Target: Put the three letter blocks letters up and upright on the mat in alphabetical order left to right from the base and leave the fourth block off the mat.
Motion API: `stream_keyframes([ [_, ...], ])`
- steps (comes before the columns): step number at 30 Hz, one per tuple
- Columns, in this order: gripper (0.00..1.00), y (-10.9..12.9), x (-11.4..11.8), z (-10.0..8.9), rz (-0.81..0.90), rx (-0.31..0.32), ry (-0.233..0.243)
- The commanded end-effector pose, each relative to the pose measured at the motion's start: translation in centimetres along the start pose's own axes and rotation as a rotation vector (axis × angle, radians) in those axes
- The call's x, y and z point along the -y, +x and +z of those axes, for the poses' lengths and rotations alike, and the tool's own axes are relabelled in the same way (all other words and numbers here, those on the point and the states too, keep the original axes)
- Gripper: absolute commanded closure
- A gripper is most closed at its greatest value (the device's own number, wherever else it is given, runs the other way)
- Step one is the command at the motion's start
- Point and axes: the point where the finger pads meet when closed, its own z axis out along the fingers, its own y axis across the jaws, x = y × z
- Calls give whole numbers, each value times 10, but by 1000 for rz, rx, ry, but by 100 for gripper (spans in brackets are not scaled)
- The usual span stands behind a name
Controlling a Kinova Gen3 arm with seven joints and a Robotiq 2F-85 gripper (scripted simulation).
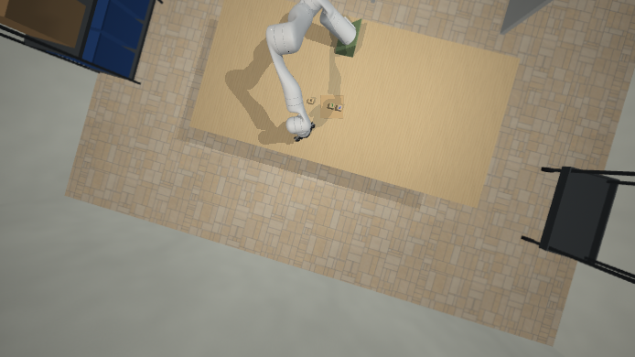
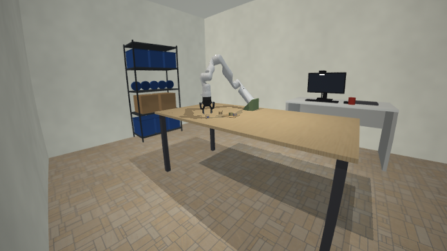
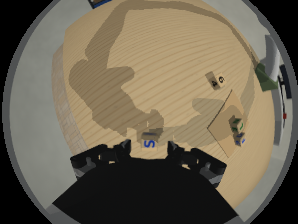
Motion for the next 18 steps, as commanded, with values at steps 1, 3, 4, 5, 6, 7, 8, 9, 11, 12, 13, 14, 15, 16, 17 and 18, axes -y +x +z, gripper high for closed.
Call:
stream_keyframes([
  [1,33,-1,0,-1,0,2,1],
  [3,33,-1,0,-1,0,2,1],
  [4,33,-1,0,-1,0,2,1],
  [5,33,-1,0,-1,0,2,1],
  [6,33,-1,0,-1,0,2,1],
  [7,33,-1,0,-1,0,2,1],
  [8,33,-1,0,-1,0,2,1],
  [9,33,-1,0,-1,0,2,1],
  [11,33,-1,0,-1,0,2,1],
  [12,33,-1,0,0,0,2,1],
  [13,33,-1,0,1,0,2,1],
  [14,33,-1,0,2,0,2,1],
  [15,33,-1,0,3,0,2,1],
  [16,33,-1,0,5,0,2,1],
  [17,33,-1,0,7,0,2,1],
  [18,33,-1,0,8,0,2,1],
])
